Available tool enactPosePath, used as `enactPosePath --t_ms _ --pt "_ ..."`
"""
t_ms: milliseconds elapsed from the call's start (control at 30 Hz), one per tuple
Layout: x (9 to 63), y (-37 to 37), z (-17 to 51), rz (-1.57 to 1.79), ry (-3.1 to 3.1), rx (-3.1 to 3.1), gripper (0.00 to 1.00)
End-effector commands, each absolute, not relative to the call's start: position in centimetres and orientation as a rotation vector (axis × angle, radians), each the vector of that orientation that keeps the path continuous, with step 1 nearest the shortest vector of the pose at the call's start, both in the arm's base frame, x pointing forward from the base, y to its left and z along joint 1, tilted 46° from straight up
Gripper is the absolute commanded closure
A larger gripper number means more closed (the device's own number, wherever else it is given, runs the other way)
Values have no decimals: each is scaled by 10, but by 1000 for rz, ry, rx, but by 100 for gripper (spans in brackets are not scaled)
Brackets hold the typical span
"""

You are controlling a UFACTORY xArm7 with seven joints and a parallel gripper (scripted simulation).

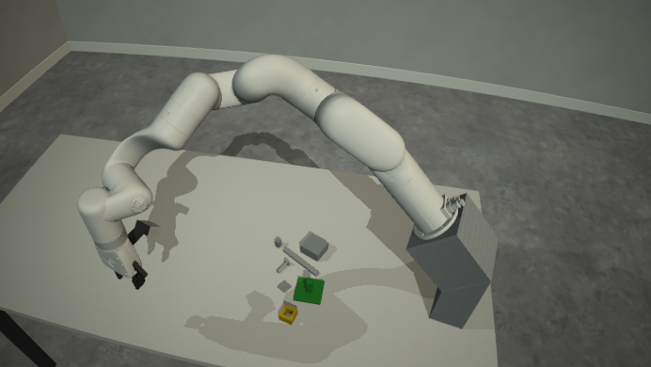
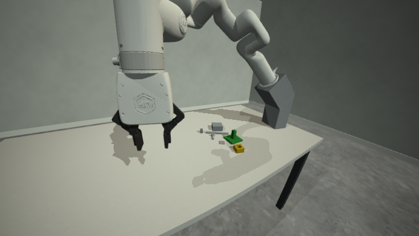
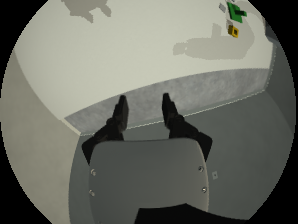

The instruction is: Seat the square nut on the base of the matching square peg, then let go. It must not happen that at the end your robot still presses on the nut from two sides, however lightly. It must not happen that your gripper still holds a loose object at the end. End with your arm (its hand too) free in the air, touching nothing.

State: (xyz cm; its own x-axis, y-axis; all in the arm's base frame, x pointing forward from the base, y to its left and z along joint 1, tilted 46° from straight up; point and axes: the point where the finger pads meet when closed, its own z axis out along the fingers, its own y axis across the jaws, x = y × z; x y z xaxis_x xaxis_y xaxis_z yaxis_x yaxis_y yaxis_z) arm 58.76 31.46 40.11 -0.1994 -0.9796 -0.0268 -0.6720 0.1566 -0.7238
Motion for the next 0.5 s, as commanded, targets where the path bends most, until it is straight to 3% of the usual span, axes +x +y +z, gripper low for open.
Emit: enactPosePath --t_ms 0,467 --pt "587 314 401 -806 1946 -1537 40" --pt "588 301 377 -811 2023 -1360 40"
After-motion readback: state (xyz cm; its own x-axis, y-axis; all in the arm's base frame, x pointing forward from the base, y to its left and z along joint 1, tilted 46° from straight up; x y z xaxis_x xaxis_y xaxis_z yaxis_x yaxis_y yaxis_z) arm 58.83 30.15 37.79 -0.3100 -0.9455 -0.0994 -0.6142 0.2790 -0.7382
